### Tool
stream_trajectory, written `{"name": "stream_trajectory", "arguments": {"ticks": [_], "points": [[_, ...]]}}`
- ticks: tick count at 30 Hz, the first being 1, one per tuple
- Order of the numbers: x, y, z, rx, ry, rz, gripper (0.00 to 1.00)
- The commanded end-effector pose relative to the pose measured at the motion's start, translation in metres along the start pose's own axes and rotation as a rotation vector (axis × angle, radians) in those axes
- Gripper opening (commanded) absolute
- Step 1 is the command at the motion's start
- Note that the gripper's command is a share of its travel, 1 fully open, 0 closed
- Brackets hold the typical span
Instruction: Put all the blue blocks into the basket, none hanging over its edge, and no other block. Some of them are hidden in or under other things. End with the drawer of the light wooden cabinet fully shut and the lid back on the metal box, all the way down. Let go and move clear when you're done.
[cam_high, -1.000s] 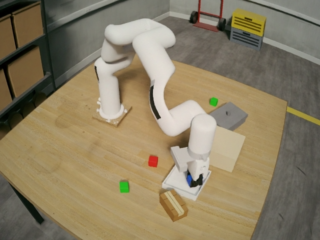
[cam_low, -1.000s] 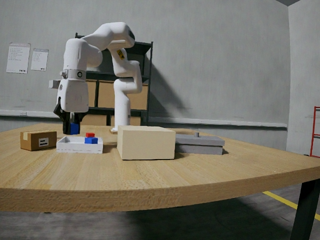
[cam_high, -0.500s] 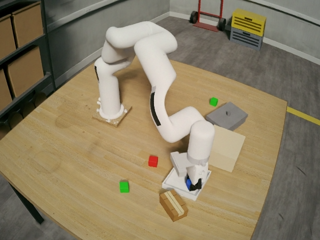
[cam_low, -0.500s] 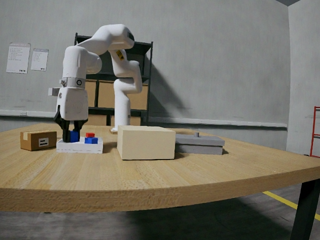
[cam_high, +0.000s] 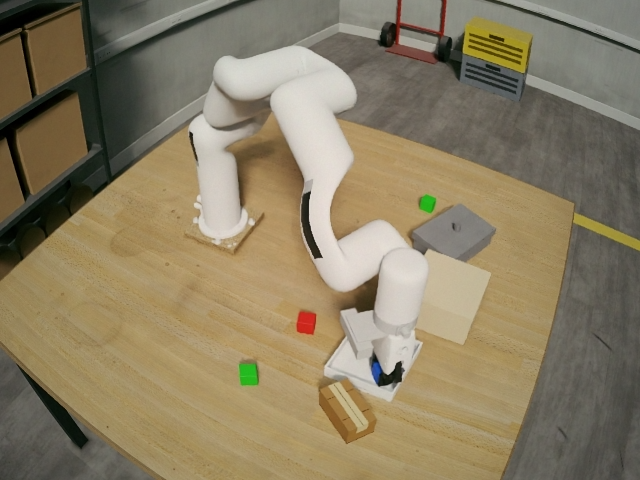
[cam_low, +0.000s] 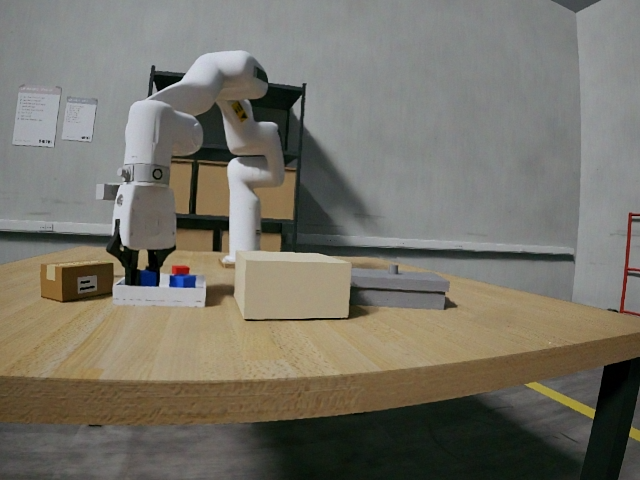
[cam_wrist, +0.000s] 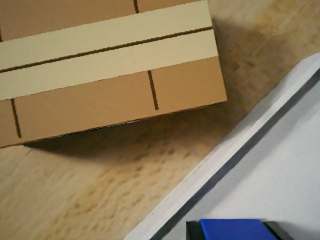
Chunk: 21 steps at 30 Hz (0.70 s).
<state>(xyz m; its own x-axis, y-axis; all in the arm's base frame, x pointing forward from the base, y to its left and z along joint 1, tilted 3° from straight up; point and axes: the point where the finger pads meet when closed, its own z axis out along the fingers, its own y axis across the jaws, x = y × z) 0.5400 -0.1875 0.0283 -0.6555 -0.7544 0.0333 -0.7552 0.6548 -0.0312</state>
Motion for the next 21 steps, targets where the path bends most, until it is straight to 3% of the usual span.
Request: {"name": "stream_trajectory", "arguments": {"ticks": [1,21], "points": [[-0.0007,-0.0017,-0.0002,0.005,-0.002,0.0,0.0],[-0.0007,-0.0018,0.0016,0.005,-0.002,0.0,0.0]]}}
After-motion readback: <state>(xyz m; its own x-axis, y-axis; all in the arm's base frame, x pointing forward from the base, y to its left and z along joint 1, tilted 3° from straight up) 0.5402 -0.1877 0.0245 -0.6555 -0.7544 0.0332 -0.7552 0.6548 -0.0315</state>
